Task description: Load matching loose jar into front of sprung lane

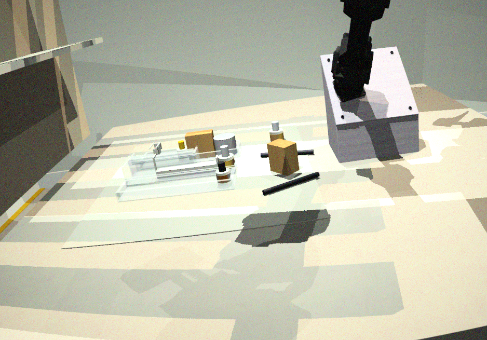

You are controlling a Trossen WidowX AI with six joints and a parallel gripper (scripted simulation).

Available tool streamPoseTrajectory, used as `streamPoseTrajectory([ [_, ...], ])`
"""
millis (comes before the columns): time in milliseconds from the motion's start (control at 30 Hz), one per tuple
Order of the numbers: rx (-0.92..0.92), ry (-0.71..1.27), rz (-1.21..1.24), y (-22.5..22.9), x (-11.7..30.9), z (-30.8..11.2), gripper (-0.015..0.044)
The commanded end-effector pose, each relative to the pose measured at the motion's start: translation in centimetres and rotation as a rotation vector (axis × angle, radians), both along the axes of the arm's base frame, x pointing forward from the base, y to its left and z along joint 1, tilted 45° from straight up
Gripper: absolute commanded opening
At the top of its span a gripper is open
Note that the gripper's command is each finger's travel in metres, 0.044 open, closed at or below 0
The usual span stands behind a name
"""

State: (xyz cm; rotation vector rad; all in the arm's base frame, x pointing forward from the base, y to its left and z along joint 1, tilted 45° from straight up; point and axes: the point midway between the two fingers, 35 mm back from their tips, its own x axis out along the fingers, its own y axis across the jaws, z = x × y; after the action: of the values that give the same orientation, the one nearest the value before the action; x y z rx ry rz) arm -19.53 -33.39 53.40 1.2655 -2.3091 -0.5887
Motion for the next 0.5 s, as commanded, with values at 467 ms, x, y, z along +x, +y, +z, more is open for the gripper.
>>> streamPoseTrajectory([
  [467, 0.595, 0.455, 0.342, -12.0, 8.1, -16.2, 0.0440],
])
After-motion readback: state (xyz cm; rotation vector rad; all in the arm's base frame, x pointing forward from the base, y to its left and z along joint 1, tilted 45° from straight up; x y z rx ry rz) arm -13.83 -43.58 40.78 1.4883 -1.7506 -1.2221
